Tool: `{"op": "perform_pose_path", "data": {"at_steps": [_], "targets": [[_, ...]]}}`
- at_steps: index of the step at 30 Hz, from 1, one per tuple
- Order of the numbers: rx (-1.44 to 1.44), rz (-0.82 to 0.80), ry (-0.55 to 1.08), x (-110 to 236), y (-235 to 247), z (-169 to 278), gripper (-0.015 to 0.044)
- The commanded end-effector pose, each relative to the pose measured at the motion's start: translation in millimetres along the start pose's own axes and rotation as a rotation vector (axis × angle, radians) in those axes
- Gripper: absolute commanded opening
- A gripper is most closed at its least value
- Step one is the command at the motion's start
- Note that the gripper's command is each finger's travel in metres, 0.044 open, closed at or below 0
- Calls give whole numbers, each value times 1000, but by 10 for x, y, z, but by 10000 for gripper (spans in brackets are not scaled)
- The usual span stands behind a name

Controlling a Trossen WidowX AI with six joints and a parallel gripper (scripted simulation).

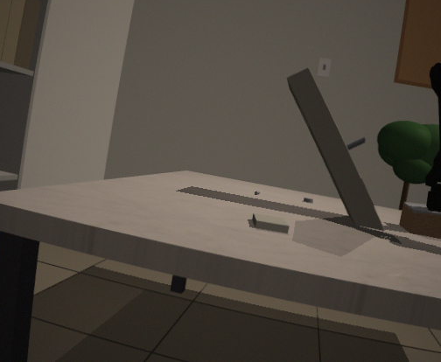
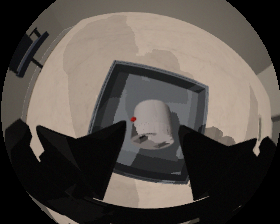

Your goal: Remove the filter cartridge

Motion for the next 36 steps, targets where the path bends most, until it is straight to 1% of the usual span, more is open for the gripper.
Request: {"op": "perform_pose_path", "data": {"at_steps": [1,3,8,10,13,15,18,19,36], "targets": [[0,0,0,0,1,1,394],[0,0,0,0,1,1,440],[0,0,0,16,2,-14,440],[0,0,0,153,6,-123,440],[0,0,0,522,7,-320,440],[0,0,0,612,5,-352,440],[0,0,0,612,5,-352,440],[-1,-5,-13,475,6,-326,440],[-1,-5,-13,475,6,-326,440]]}}
Point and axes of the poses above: the point midway between the two fingers, 35 mm back from their tips, its own x axis back along the fingers, its own y axis across the jaws, z = x × y, the point moved 3 cm from there along x, back along the fingers, and after that the axes turned 1 degree about -x, right-handed, at the moved point
